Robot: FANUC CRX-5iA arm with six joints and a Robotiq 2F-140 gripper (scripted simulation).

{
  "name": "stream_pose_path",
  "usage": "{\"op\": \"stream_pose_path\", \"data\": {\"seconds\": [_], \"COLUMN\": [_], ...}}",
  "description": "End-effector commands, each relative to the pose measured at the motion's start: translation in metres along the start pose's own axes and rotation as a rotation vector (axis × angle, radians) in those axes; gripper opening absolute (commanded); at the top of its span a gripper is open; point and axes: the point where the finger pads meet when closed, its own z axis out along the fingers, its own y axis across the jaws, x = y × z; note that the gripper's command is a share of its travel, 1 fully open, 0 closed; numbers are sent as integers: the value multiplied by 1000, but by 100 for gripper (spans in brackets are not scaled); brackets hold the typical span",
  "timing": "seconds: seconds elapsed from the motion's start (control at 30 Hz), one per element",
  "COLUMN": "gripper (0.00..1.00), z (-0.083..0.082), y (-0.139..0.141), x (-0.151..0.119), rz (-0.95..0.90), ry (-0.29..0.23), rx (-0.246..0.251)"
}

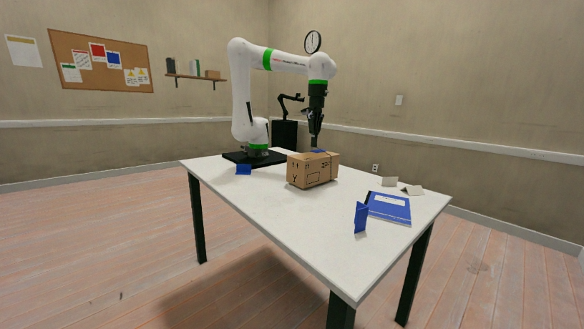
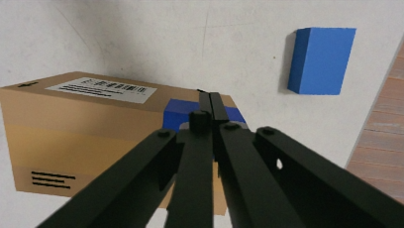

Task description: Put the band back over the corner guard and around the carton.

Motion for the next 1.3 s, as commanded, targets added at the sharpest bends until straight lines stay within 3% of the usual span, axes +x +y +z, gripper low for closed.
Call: {"op": "stream_pose_path", "data": {"seconds": [0.0,1.27], "gripper": [10,10], "z": [-1,-1], "y": [0,-5], "x": [-1,-30], "rz": [-1,-1], "ry": [-2,-2], "rx": [0,0]}}
